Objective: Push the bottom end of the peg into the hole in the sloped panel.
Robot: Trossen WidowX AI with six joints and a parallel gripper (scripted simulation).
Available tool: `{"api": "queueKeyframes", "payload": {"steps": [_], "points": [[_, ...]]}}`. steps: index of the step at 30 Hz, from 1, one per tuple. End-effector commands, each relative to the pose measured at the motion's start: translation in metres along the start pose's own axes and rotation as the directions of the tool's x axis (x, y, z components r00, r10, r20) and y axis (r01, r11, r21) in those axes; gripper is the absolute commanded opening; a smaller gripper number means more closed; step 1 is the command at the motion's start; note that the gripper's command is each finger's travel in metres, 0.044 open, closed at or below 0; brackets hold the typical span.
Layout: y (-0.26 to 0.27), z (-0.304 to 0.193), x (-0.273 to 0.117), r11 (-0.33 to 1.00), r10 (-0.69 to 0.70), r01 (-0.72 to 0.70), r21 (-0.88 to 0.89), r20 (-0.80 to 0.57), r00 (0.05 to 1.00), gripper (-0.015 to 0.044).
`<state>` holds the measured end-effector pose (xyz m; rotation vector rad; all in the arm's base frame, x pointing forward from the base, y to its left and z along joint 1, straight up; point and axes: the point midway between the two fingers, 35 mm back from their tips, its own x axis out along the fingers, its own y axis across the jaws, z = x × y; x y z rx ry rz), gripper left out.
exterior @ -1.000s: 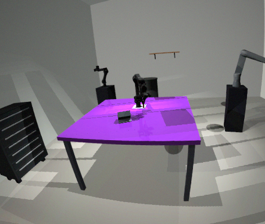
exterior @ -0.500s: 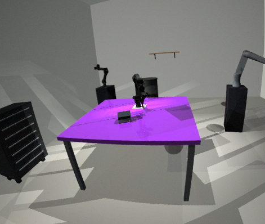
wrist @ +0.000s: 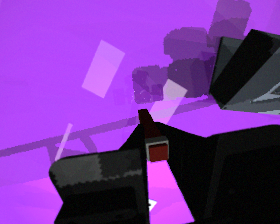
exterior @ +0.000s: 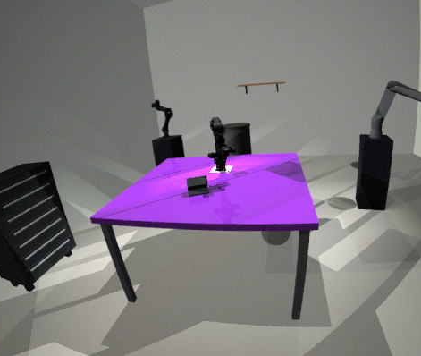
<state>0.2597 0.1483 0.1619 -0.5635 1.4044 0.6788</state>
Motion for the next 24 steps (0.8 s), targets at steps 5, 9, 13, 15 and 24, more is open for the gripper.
{"api": "queueKeyframes", "payload": {"steps": [5, 9, 13, 15, 24], "points": [[-0.010, 0.000, -0.002, 1.000, 0.011, -0.011, 0.009, 0.029, 1.000, 0.0000], [-0.014, 0.000, -0.003, 1.000, 0.014, -0.015, 0.015, 0.041, 0.999, 0.0000], [-0.019, 0.000, -0.004, 1.000, 0.018, -0.019, 0.021, 0.054, 0.998, 0.0000], [-0.021, 0.000, -0.005, 0.999, 0.019, -0.021, 0.024, 0.060, 0.998, 0.0000], [-0.032, -0.001, -0.007, 0.999, 0.024, -0.028, 0.038, 0.090, 0.996, 0.0000]]}}
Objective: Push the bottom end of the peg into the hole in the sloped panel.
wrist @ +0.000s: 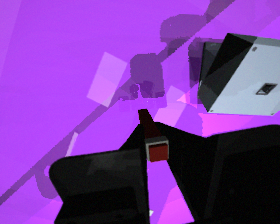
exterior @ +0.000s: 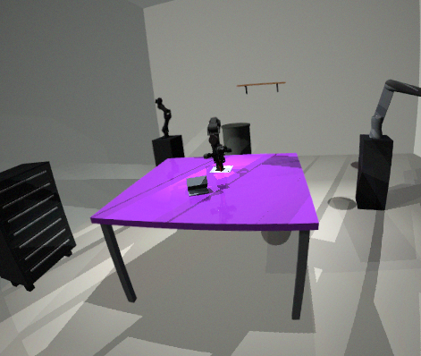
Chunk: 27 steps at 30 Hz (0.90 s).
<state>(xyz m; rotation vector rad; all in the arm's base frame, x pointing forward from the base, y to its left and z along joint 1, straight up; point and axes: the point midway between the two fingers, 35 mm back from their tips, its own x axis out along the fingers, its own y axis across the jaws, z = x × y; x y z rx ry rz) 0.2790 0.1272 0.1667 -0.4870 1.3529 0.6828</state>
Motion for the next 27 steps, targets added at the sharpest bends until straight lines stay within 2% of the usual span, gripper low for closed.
{"api": "queueKeyframes", "payload": {"steps": [1, 27], "points": [[-0.005, 0.000, -0.001, 1.000, 0.004, -0.004, 0.001, 0.017, 1.000, 0.0000], [-0.037, -0.003, -0.011, 0.999, 0.008, -0.012, 0.037, 0.105, 0.994, 0.0000]]}}
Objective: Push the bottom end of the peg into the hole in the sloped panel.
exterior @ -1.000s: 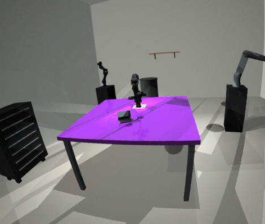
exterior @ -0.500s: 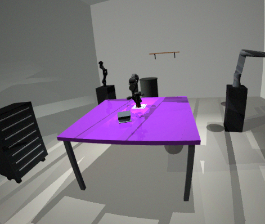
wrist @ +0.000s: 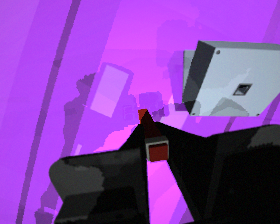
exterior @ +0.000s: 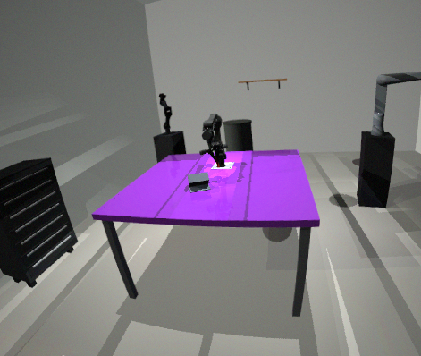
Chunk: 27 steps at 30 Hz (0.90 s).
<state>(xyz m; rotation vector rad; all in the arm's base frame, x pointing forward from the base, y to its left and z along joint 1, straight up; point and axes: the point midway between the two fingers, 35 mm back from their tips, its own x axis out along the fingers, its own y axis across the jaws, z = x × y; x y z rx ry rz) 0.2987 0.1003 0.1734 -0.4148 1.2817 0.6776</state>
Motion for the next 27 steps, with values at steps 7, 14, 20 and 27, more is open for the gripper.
{"api": "queueKeyframes", "payload": {"steps": [7, 14, 20, 27], "points": [[-0.013, -0.001, -0.004, 1.000, -0.001, 0.000, 0.007, 0.039, 0.999, 0.0000], [-0.021, -0.002, -0.008, 1.000, -0.003, 0.002, 0.015, 0.063, 0.998, 0.0000], [-0.028, -0.003, -0.011, 1.000, -0.007, 0.005, 0.022, 0.084, 0.996, 0.0000], [-0.037, -0.005, -0.014, 1.000, -0.012, 0.009, 0.030, 0.109, 0.994, 0.0000]]}}
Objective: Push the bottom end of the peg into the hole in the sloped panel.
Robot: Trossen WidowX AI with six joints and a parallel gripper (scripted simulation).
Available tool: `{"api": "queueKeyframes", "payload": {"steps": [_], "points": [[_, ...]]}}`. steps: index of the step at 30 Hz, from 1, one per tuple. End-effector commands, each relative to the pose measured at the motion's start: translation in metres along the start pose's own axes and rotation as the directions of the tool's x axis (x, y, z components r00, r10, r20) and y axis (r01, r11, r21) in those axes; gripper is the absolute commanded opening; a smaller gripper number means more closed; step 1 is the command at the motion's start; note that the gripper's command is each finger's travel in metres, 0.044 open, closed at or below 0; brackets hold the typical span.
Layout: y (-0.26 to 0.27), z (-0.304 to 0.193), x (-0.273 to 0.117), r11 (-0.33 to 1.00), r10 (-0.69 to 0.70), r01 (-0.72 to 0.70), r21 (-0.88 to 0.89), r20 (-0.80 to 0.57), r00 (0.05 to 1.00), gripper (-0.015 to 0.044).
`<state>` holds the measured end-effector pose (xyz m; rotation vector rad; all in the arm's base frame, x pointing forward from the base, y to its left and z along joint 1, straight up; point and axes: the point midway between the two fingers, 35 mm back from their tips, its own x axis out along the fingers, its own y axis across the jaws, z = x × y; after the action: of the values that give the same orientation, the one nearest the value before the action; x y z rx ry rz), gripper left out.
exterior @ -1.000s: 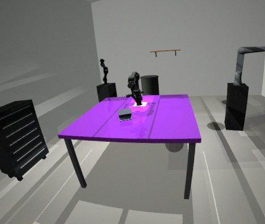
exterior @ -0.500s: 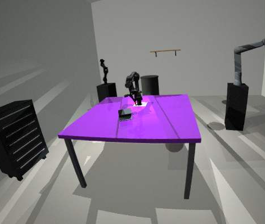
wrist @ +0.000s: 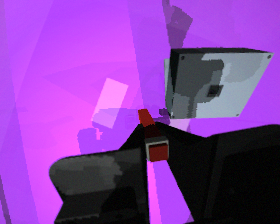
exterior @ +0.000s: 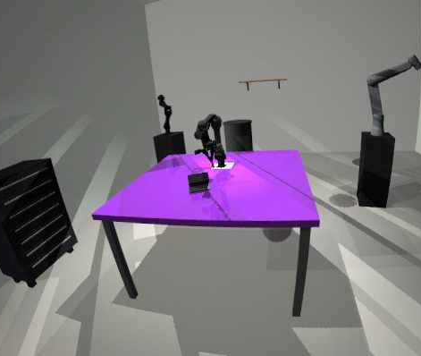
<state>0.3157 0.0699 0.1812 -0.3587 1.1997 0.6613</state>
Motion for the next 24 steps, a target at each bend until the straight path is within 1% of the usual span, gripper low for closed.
{"api": "queueKeyframes", "payload": {"steps": [1, 24], "points": [[-0.005, 0.000, -0.002, 1.000, -0.002, 0.002, -0.001, 0.019, 1.000, 0.0000], [-0.034, -0.006, -0.015, 0.999, -0.028, 0.026, 0.019, 0.098, 0.995, 0.0000]]}}
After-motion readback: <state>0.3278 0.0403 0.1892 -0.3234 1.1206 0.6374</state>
